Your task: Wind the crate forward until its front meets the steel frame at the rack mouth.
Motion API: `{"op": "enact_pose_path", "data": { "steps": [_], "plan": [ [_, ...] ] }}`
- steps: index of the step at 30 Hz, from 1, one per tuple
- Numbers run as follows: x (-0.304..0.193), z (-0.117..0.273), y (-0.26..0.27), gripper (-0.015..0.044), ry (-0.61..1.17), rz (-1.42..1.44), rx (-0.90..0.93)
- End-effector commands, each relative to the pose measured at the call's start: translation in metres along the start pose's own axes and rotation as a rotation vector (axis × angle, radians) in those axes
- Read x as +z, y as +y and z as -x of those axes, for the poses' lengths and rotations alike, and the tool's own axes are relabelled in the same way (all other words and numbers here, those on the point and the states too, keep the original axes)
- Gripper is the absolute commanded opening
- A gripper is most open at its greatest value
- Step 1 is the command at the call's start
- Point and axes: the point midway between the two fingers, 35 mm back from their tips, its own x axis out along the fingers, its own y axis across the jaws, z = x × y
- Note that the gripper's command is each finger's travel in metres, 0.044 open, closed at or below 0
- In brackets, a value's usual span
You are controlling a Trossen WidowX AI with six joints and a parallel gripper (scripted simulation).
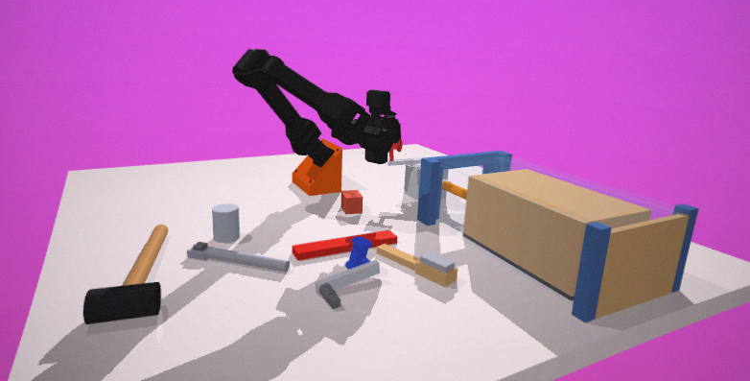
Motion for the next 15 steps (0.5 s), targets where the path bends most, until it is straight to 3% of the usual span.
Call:
{"op": "enact_pose_path", "data": {
  "steps": [1, 2, 5, 10, 15],
  "plan": [
    [0.0, 0.0, 0.0, 0.024, -0.001, 0.004, 0.0],
    [0.0, 0.0, 0.0, 0.024, -0.001, 0.004, 0.0],
    [0.001, -0.006, -0.001, 0.0319, 0.034, 0.019, -0.053],
    [0.004, -0.036, -0.002, 0.044, 0.211, 0.118, -0.356],
    [0.006, -0.062, 0.001, 0.044, 0.38, 0.188, -0.724]
  ]
}}
